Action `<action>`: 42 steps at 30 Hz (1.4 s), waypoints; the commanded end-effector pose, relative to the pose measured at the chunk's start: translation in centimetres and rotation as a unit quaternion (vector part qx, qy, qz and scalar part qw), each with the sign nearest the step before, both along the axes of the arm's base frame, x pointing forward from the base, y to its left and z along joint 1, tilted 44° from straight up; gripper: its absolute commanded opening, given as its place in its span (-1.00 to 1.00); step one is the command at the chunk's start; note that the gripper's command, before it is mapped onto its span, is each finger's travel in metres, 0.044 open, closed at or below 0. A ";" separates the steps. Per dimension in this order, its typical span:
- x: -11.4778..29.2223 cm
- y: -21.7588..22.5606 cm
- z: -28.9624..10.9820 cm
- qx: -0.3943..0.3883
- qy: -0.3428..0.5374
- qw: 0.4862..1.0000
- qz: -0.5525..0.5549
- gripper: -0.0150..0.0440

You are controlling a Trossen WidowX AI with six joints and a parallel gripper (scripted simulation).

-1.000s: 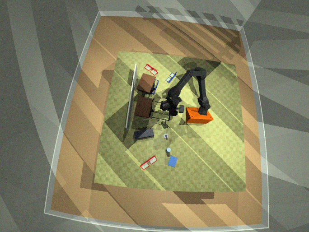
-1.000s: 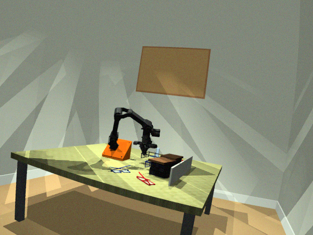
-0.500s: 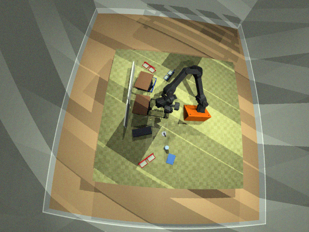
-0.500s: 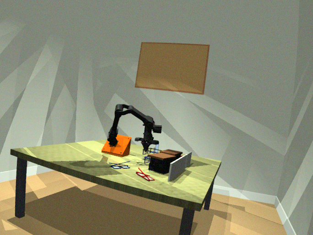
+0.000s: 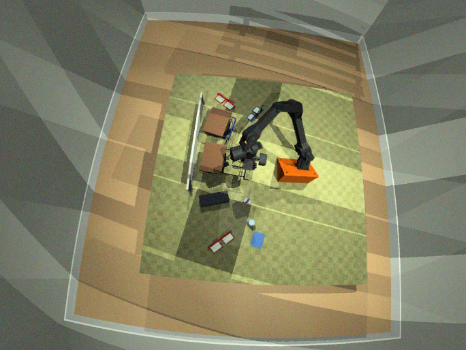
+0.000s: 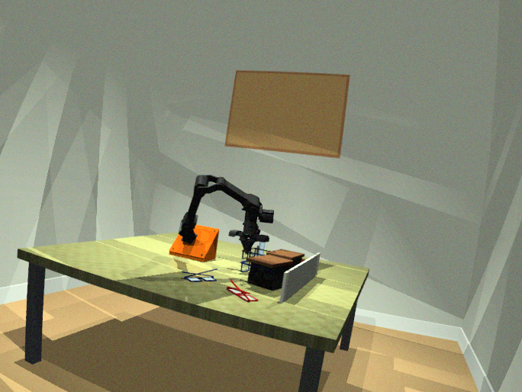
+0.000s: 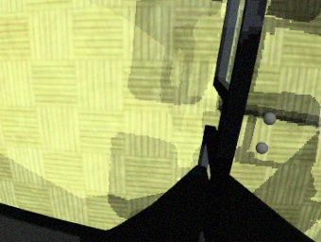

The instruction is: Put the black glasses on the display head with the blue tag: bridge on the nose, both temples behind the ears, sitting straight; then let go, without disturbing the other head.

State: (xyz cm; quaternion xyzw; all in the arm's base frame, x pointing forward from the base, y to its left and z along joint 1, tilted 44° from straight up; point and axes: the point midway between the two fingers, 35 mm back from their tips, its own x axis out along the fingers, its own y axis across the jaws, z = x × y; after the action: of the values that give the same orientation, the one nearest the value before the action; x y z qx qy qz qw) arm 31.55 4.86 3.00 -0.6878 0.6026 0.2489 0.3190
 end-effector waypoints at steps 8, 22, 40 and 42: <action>1.6 0.0 0.2 -0.002 0.000 1.000 0.001 -0.49; 3.6 0.2 0.6 -0.002 -0.001 1.000 0.001 -0.49; 6.2 0.3 0.9 -0.002 -0.002 1.000 0.001 -0.49; 6.4 0.3 1.0 -0.002 -0.002 1.000 0.001 -0.49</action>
State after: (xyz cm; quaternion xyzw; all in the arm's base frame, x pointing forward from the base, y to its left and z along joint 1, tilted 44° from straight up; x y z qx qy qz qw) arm 37.48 5.22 3.90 -0.6883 0.6020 0.2474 0.3205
